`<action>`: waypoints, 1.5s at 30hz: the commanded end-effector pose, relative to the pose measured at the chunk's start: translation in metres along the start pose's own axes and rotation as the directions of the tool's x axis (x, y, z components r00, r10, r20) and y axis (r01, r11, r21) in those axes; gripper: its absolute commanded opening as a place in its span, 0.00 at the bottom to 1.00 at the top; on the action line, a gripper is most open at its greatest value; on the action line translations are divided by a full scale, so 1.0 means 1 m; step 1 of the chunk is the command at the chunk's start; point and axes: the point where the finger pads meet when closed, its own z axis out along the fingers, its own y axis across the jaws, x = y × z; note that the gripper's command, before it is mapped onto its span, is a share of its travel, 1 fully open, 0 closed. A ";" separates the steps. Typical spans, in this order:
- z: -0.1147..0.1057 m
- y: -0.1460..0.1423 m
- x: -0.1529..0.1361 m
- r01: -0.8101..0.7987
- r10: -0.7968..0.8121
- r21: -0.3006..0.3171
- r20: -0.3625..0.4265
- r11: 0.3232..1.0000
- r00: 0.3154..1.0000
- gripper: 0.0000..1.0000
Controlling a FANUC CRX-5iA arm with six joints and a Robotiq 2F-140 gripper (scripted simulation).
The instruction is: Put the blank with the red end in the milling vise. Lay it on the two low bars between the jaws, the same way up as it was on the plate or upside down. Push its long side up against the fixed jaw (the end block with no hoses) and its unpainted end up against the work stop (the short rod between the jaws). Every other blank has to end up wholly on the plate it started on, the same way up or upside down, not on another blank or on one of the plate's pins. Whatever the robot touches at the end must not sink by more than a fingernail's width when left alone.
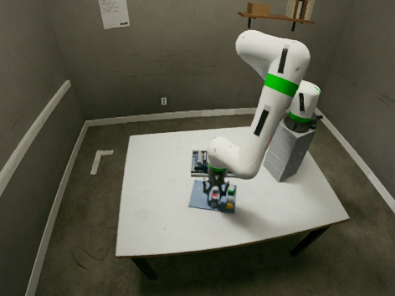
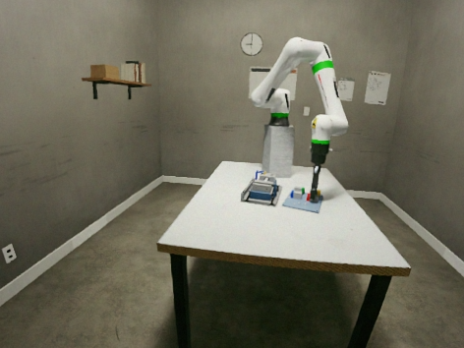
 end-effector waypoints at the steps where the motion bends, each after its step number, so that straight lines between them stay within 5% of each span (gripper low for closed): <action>1: 0.000 -0.001 -0.001 0.000 0.000 0.001 0.001 1.000 1.000 0.45; 12: 0.001 -0.001 -0.001 0.000 0.000 0.001 0.001 1.000 1.000 0.45; 13: 0.001 -0.001 -0.001 0.000 0.000 0.001 0.001 1.000 1.000 0.10; 45: 0.001 -0.001 -0.001 0.000 0.000 0.001 0.001 1.000 1.000 0.10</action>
